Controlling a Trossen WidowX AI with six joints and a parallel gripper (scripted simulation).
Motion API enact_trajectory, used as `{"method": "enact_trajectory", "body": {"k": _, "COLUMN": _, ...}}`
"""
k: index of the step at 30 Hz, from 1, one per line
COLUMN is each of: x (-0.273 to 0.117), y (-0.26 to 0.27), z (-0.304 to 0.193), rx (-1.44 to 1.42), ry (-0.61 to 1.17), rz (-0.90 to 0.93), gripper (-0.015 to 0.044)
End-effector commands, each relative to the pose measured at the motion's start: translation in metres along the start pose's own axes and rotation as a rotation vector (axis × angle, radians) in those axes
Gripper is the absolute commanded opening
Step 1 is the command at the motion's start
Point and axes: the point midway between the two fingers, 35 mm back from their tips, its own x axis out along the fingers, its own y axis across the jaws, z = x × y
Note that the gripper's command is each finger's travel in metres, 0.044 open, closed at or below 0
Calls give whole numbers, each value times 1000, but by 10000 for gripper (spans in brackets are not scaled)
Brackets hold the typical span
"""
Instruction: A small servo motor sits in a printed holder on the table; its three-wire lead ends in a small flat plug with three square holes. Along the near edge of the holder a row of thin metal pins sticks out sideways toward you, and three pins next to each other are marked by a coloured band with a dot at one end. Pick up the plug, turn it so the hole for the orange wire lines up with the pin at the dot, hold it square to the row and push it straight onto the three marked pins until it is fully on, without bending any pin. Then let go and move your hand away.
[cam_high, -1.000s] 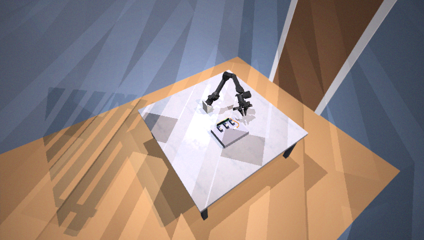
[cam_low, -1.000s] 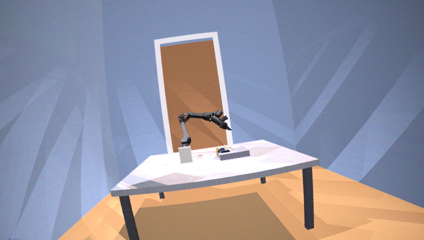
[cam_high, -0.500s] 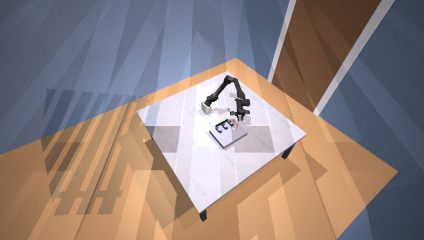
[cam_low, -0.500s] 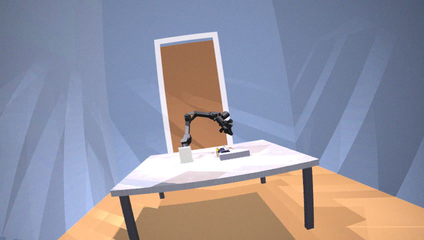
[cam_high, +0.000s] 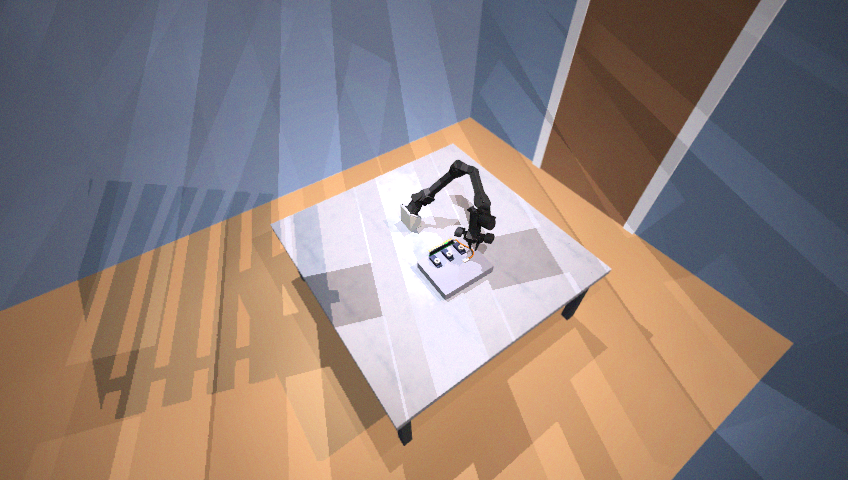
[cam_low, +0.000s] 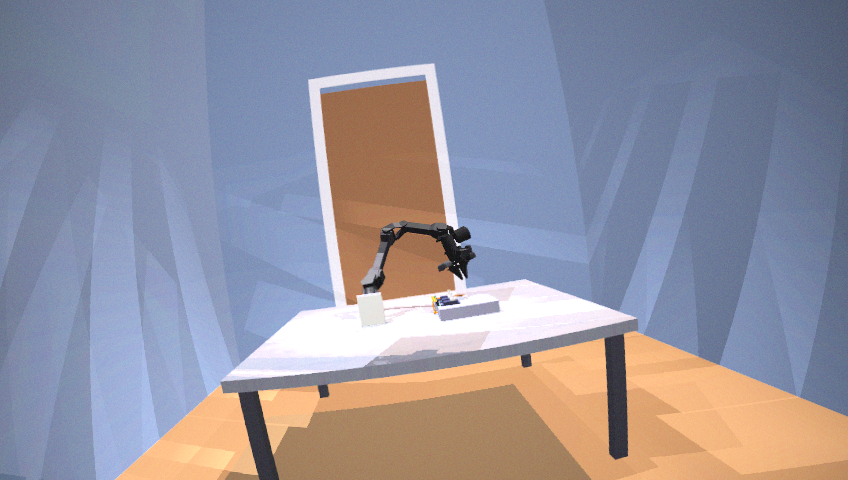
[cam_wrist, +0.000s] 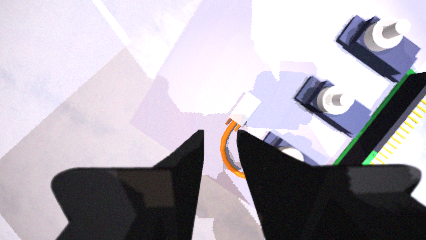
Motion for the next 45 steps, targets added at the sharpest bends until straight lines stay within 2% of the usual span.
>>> {"method": "enact_trajectory", "body": {"k": 1, "x": 8, "y": -4, "z": 3, "rx": 131, "ry": 67, "rz": -39, "gripper": 115}}
{"method": "enact_trajectory", "body": {"k": 17, "x": 34, "y": -21, "z": 10, "rx": 583, "ry": 259, "rz": -207, "gripper": 115}}
{"method": "enact_trajectory", "body": {"k": 45, "x": 71, "y": -26, "z": -2, "rx": 595, "ry": 265, "rz": -211, "gripper": 115}}
